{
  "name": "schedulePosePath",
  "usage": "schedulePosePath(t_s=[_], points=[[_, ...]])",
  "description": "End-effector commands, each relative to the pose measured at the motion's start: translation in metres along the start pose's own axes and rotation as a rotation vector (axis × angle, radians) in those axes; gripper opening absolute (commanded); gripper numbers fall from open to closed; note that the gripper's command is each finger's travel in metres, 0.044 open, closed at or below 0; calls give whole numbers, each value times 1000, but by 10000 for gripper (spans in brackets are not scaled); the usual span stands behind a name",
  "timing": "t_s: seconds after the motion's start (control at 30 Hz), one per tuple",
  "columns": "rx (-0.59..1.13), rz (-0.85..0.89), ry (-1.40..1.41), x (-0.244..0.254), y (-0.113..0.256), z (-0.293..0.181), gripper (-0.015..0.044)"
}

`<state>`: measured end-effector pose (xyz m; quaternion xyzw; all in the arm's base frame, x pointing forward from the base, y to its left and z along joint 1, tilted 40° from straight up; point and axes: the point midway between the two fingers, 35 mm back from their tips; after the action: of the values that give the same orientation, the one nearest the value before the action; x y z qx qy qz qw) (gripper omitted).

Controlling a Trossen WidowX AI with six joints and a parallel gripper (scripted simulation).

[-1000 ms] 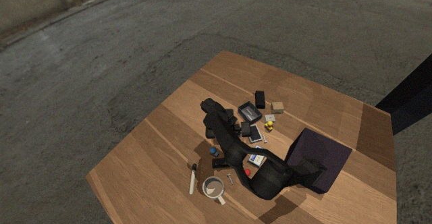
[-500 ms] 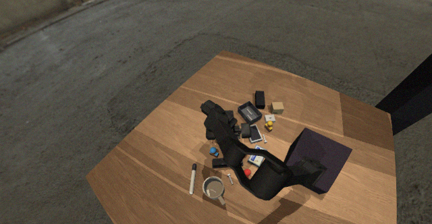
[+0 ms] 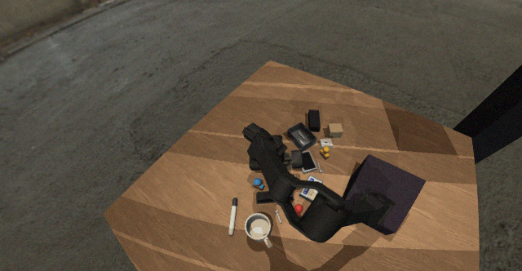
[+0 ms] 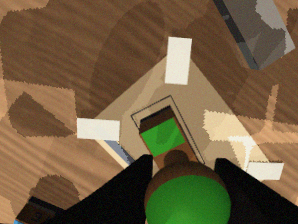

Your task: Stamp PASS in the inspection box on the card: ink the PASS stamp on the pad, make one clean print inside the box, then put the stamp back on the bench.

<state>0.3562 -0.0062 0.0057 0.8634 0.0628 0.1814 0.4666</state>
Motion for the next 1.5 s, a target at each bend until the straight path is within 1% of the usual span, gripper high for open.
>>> schedulePosePath(t_s=[0.0, 1.47], points=[[2, 4, -6, 1, -1, 0, 0], [2, 4, -6, 1, -6, -1, 0]])
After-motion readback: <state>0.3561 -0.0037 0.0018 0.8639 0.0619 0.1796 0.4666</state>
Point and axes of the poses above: the point midway between the two fingers, 35 mm back from their tips, its own y axis back along the fingers, its own x axis across the jaws, z = x × y, and after that the axes turned 4 degrees about -y, right-handed
